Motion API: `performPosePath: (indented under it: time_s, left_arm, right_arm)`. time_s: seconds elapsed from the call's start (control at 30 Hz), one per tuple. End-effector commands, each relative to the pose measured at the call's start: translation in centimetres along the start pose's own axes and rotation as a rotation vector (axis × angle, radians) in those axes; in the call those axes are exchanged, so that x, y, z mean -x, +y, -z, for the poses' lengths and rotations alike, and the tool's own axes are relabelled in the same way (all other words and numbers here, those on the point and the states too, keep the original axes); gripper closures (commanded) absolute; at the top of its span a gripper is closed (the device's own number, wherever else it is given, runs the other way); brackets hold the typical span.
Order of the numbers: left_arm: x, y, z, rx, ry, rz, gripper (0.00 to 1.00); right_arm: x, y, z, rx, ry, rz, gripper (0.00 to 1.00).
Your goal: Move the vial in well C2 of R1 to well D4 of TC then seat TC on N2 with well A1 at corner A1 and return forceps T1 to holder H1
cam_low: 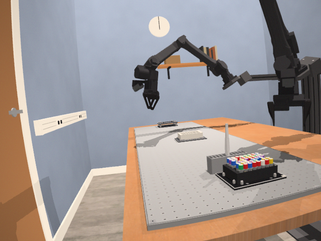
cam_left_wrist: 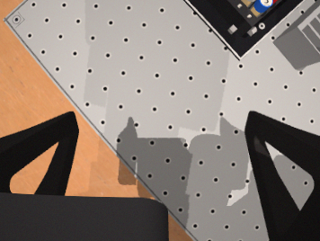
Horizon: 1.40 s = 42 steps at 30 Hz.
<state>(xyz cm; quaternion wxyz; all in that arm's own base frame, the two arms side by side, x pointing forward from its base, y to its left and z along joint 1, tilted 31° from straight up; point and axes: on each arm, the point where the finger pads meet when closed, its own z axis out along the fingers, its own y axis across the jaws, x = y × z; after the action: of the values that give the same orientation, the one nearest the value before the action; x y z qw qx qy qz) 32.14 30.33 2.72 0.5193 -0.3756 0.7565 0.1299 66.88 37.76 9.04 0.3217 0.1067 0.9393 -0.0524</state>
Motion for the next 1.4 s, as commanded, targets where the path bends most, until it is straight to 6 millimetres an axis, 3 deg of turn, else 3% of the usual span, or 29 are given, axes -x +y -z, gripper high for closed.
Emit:
performPosePath:
  time_s: [0.0,0.53,0.57,1.37]
  left_arm:
    - [0.2,0.0,0.1,0.0,-0.004,0.0,0.0]
    - [0.2,0.0,0.1,0.0,-0.004,0.0,0.0]
    - [0.7,-1.1,0.0,-0.021,0.006,-0.035,0.76]
    - [-0.2,-9.7,1.5,-0.101,0.238,-0.3,0.76]
  right_arm:
    - [0.4,0.4,0.8,0.011,-0.009,-0.003,0.0]
    - [0.4,0.4,0.8,0.011,-0.009,-0.003,0.0]
    - [1.4,0.8,1.3,0.024,-0.024,-0.014,0.0]
    - [1.4,0.8,1.3,0.024,-0.024,-0.014,0.0]
